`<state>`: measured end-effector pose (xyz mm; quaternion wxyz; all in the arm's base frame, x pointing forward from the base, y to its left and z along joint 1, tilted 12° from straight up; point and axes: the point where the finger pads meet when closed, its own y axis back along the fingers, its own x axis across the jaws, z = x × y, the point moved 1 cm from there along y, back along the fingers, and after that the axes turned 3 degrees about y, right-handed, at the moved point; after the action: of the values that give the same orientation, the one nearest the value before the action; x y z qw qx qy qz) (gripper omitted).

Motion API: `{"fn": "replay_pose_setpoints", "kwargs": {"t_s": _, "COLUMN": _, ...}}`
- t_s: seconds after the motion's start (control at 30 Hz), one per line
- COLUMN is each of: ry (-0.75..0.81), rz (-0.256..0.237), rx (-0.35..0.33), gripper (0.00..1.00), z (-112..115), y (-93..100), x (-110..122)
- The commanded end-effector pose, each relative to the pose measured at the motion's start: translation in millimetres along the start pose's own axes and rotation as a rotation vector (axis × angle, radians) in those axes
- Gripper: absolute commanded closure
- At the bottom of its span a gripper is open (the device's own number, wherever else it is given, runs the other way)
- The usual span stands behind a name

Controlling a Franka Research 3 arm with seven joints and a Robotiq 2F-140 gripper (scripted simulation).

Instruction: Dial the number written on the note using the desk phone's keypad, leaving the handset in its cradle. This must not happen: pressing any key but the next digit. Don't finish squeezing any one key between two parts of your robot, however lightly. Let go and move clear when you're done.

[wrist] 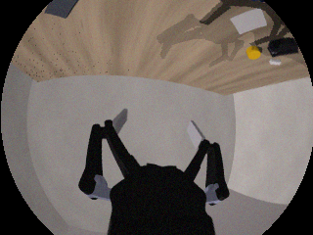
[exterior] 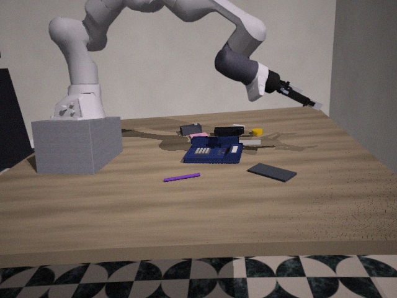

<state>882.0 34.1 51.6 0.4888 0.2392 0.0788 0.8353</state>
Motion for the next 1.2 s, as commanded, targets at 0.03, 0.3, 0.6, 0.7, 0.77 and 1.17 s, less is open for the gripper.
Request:
{"fn": "replay_pose_setpoints", "kwargs": {"t_s": 0.03, "ry": 0.000, "rz": 0.000, "rx": 0.000, "gripper": 0.00, "z": 0, "y": 0.0, "x": 0}}
{"fn": "replay_pose_setpoints", "kwargs": {"t_s": 0.3, "ry": 0.000, "rz": 0.000, "rx": 0.000, "gripper": 0.00, "z": 0, "y": 0.0, "x": 0}}
{"fn": "replay_pose_setpoints", "kwargs": {"t_s": 0.6, "ry": 0.003, "rz": 0.001, "rx": 0.001, "gripper": 1.00, "z": 0, "y": 0.0, "x": 1}}
{"fn": "replay_pose_setpoints", "kwargs": {"t_s": 0.7, "ry": 0.042, "rz": 0.017, "rx": 0.016, "gripper": 1.00, "z": 1, "y": 0.0, "x": 14}}
{"fn": "replay_pose_setpoints", "kwargs": {"t_s": 0.77, "ry": 0.106, "rz": 0.044, "rx": 0.039, "gripper": 1.00, "z": 1, "y": 0.5, "x": 34}}
{"fn": "replay_pose_setpoints", "kwargs": {"t_s": 1.17, "ry": 0.629, "rz": 0.283, "rx": 0.191, "gripper": 1.00, "z": -18, "y": 28.2, "x": 191}}
